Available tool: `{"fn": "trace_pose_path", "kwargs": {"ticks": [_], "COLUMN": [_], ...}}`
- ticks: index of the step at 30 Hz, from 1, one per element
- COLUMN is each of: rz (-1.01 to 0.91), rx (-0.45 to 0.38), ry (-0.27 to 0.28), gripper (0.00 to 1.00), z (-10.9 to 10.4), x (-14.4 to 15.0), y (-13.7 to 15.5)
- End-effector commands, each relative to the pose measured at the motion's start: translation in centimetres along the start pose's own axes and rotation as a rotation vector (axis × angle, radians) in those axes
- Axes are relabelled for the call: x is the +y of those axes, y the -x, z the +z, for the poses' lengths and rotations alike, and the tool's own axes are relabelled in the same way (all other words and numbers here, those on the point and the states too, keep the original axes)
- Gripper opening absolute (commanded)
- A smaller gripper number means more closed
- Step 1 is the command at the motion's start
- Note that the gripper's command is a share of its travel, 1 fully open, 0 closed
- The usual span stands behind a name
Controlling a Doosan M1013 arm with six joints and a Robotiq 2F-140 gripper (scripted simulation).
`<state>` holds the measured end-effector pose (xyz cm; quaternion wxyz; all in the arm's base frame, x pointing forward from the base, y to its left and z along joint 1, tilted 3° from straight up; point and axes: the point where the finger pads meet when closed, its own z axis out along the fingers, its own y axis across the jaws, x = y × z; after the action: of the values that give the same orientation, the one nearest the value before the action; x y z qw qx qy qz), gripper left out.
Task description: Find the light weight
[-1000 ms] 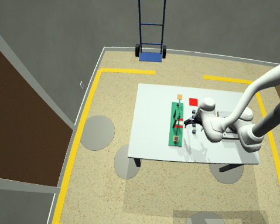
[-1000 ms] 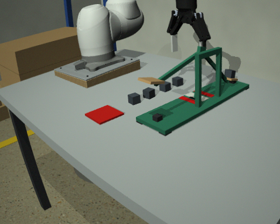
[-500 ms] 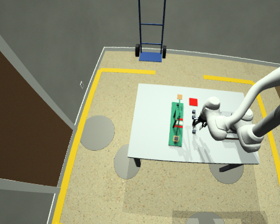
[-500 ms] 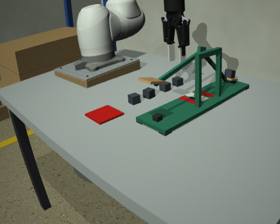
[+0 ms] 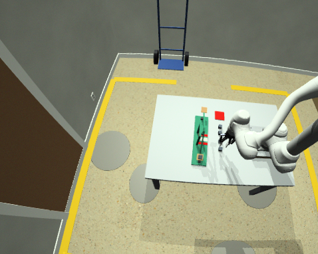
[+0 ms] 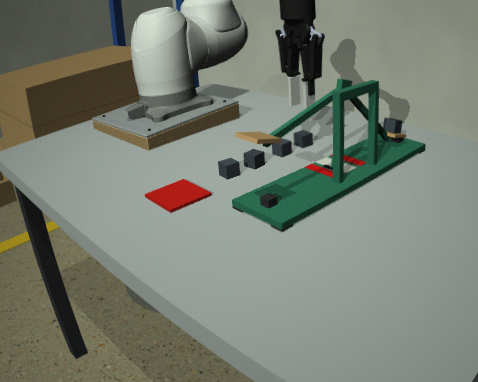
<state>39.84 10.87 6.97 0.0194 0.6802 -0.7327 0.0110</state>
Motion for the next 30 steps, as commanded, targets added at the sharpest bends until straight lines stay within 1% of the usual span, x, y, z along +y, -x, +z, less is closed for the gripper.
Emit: {"fn": "trace_pose_path", "kwargs": {"ticks": [1, 16, 24, 30], "rz": [0.0, 0.0, 0.0, 0.0], "rx": [0.0, 0.0, 0.0, 0.0], "ry": [0.0, 0.0, 0.0, 0.0], "gripper": [0.35, 0.35, 0.35, 0.35], "z": [0.0, 0.1, 0.5, 1.2], "x": [0.0, 0.0, 0.0, 0.0], "y": [0.0, 0.0, 0.0, 0.0]}}
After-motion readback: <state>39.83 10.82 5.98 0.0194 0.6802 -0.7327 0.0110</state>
